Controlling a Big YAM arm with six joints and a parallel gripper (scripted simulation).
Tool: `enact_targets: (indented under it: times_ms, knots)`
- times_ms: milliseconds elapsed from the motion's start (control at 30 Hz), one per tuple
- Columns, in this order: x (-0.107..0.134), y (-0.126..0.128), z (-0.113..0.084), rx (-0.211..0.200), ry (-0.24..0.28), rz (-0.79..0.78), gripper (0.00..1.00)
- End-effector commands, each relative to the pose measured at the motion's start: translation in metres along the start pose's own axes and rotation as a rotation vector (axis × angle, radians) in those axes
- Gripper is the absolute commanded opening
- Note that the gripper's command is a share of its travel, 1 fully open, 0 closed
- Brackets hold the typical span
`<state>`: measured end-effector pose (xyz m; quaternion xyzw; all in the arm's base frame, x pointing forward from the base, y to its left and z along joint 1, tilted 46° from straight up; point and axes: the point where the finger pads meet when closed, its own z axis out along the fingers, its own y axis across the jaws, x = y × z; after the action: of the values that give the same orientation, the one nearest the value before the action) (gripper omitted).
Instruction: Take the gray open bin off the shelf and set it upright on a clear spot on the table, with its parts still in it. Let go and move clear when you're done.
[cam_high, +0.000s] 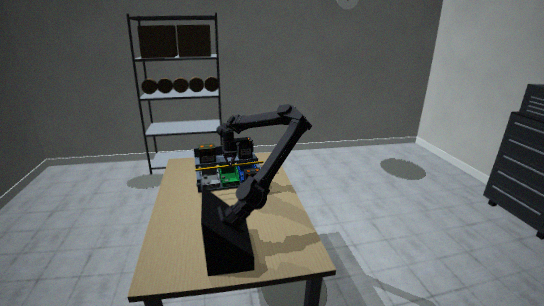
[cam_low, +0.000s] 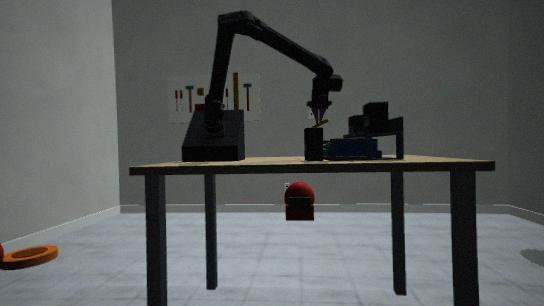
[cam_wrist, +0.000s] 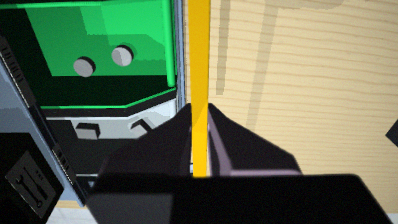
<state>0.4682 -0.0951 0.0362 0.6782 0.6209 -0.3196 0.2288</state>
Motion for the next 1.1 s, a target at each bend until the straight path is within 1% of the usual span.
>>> enact_targets:
  times_ms: [0,300,1067]
  knots:
    - [-0.009,0.022,-0.041,-0.081,0.015,0.048,0.00]
    - [-0.009,0.021,-0.047,-0.081,0.015,0.048,0.00]
    - [-0.009,0.021,-0.052,-0.082,0.016,0.047,0.00]
